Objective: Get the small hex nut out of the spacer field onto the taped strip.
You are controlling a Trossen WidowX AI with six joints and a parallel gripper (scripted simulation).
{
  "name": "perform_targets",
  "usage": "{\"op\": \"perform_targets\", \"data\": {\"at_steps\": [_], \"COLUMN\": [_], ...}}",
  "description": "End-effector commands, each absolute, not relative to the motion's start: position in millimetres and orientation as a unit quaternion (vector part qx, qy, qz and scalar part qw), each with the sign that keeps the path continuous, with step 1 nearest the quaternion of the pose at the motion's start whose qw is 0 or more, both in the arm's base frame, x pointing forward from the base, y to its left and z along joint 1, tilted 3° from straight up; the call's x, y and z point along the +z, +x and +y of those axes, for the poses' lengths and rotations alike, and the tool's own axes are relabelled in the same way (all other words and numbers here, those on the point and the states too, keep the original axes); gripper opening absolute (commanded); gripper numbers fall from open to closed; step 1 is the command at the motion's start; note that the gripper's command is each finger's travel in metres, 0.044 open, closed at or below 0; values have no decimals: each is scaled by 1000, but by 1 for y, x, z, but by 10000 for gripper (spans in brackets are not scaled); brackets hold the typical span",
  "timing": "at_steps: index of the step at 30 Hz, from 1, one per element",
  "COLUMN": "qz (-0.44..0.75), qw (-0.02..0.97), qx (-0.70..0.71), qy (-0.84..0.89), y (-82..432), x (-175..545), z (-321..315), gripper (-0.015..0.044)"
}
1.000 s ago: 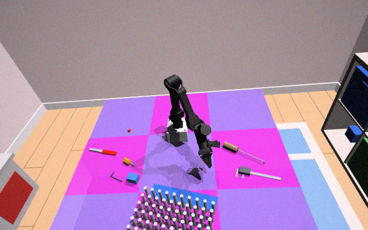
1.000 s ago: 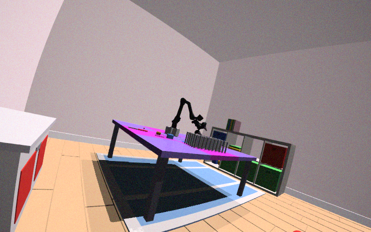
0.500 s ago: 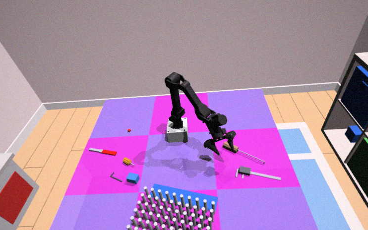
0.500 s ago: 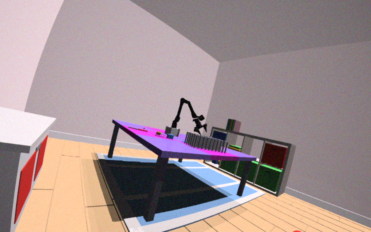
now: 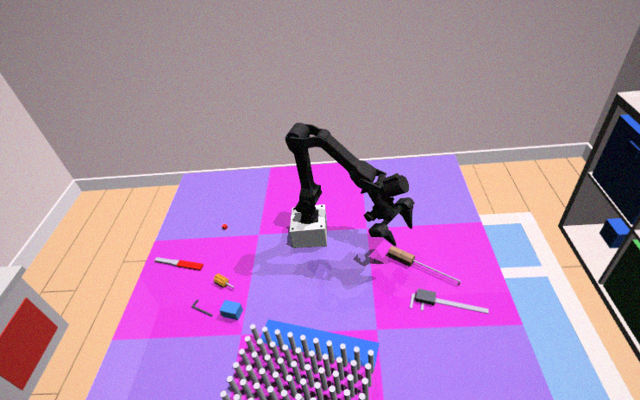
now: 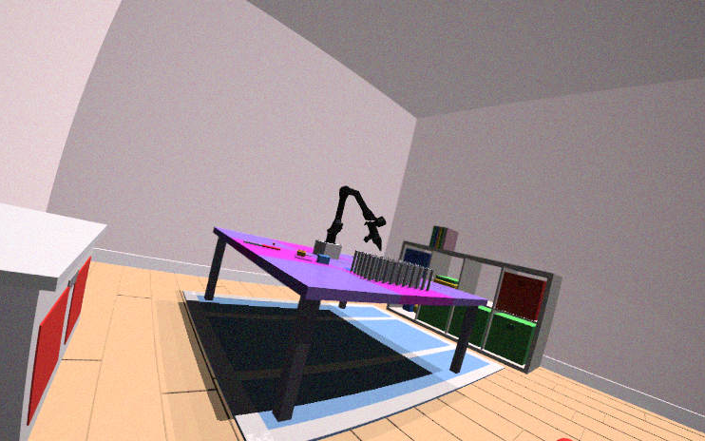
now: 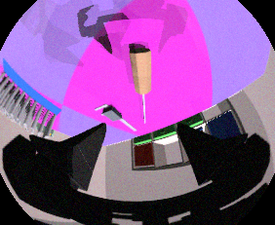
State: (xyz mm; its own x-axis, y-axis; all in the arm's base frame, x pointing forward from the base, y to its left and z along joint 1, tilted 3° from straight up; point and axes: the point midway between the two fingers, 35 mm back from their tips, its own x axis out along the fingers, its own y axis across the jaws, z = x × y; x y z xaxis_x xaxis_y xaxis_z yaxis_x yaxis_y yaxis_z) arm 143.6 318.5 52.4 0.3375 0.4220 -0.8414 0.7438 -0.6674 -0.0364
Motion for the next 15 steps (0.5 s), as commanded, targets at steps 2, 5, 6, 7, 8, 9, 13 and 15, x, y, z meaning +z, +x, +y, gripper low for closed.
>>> {"op": "perform_targets", "data": {"at_steps": [2,5,6,7,8,9,13,15], "qz": [405,405,405,405,405,404,404,404], "qw": [227,227,227,227,227,227,227,227], "qx": [-422,-422,-422,-422,-422,-422,-422,-422], "qy": [779,779,779,779,779,779,779,779], "y": [132,132,132,132,133,133,133,133], "x": [63,63,63,60,53,40,2,2], "z": [324,324,324,325,325,325,322,322], "gripper": [440,440,440,440,440,440,440,440]}}
